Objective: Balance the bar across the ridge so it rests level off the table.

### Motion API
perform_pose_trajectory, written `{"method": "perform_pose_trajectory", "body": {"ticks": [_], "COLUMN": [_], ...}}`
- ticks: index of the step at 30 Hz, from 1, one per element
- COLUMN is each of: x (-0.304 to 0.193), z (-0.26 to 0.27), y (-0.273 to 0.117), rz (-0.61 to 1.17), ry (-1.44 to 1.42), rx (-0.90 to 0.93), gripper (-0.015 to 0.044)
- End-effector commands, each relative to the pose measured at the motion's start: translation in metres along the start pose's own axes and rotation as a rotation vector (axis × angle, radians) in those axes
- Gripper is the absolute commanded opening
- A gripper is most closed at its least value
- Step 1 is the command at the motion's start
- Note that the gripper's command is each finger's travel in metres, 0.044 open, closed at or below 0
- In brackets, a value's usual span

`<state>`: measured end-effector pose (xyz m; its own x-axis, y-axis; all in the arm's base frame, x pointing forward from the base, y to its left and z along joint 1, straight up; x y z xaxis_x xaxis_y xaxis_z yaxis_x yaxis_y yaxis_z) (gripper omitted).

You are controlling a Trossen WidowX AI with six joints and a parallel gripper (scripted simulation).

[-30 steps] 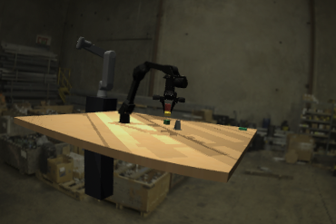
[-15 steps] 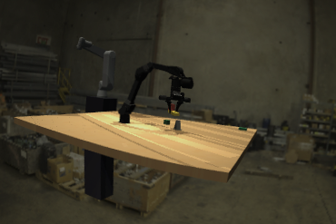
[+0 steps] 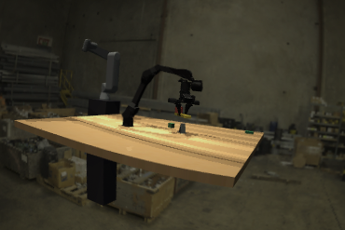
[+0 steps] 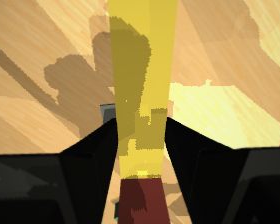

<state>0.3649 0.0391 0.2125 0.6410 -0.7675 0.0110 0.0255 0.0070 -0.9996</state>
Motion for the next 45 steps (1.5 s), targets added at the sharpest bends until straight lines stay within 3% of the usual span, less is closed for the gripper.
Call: {"method": "perform_pose_trajectory", "body": {"ticks": [1, 10, 45], "x": [-0.011, -0.032, -0.033], "z": [0.011, 0.03, 0.032], "y": [-0.003, -0.003, 0.04], "rz": [-0.007, -0.005, -0.005], "ry": [-0.032, -0.096, -0.097], "rx": [0.005, 0.006, 0.007], "gripper": [0.0, 0.0, 0.0]}}
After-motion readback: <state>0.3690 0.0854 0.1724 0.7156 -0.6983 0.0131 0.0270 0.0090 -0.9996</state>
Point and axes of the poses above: the point midway between the two fingers, 35 mm back from their tips, its own y axis out along the fingers, its own z axis across the jaws, x = y × z, the point moved 5 cm from there along -y, back along the fingers, and after that the axes turned 2 degrees about y, right-handed, at the moved point
